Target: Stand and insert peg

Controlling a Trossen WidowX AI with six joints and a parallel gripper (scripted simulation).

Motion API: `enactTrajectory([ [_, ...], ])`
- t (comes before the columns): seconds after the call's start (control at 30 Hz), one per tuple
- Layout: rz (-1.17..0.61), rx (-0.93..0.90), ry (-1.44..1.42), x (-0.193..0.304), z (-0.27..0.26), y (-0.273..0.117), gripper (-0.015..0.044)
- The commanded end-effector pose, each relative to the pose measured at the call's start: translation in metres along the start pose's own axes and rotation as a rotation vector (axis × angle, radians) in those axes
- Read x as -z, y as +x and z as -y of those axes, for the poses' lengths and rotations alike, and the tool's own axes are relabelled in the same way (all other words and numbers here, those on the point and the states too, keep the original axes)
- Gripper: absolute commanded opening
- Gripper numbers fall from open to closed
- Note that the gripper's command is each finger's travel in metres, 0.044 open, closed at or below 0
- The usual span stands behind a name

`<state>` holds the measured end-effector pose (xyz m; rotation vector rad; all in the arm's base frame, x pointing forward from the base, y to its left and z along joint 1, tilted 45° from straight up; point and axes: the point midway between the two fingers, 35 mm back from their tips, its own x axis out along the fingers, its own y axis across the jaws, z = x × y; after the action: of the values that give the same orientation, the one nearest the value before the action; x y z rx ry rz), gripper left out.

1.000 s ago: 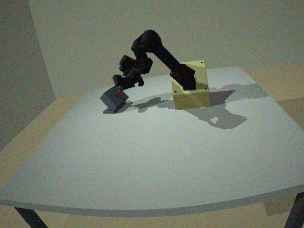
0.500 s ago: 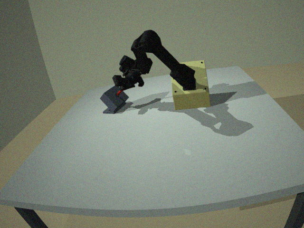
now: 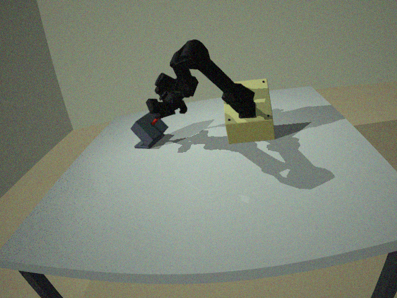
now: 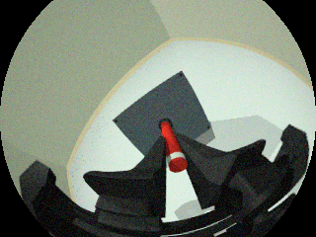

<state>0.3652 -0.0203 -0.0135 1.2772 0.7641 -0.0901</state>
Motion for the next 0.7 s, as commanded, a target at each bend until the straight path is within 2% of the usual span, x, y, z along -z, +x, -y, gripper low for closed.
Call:
enactTrajectory([
  [0.0,0.004,0.001,0.003,-0.001,0.000,0.003,0.0000],
  [0.67,0.004,0.000,0.003,-0.001,0.001,0.015,0.0000],
])
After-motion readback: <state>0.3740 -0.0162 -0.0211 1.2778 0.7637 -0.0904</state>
